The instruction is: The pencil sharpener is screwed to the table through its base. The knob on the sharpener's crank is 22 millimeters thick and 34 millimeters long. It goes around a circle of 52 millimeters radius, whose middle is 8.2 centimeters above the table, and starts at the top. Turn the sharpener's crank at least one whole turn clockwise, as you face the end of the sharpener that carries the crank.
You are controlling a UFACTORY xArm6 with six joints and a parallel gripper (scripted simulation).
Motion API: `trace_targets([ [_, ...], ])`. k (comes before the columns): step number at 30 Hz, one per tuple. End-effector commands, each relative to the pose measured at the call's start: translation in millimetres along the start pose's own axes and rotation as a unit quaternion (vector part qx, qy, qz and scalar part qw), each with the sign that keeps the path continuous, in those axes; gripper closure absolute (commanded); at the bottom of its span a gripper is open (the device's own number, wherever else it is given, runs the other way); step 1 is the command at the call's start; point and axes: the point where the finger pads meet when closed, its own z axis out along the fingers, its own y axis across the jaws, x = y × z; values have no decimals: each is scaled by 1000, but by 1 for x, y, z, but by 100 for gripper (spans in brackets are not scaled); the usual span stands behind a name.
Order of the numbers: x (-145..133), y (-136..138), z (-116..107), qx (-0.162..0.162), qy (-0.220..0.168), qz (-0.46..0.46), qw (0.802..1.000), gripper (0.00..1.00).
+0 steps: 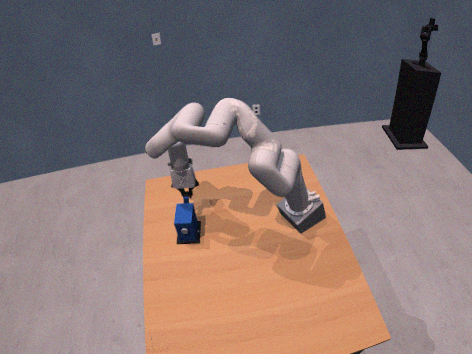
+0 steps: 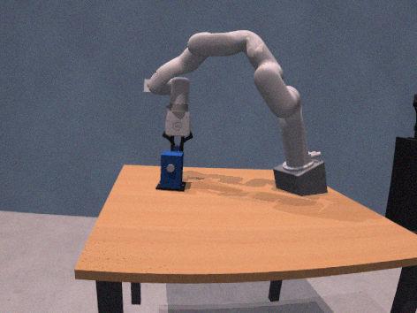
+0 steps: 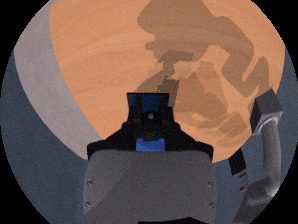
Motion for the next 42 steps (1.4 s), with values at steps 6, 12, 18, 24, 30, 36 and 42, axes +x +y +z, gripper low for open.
trace_targets([
  [6, 0, -7, -2, 2, 1, 0, 1000, 100],
  [12, 0, -7, -2, 2, 1, 0, 1000, 100],
  [18, 0, -7, -2, 2, 1, 0, 1000, 46],
  [24, 0, -7, -2, 2, 1, 0, 1000, 46],
  [30, 0, -7, -2, 2, 1, 0, 1000, 46],
  [36, 0, -7, -2, 2, 1, 0, 1000, 46],
  [42, 0, -7, -2, 2, 1, 0, 1000, 46],
])
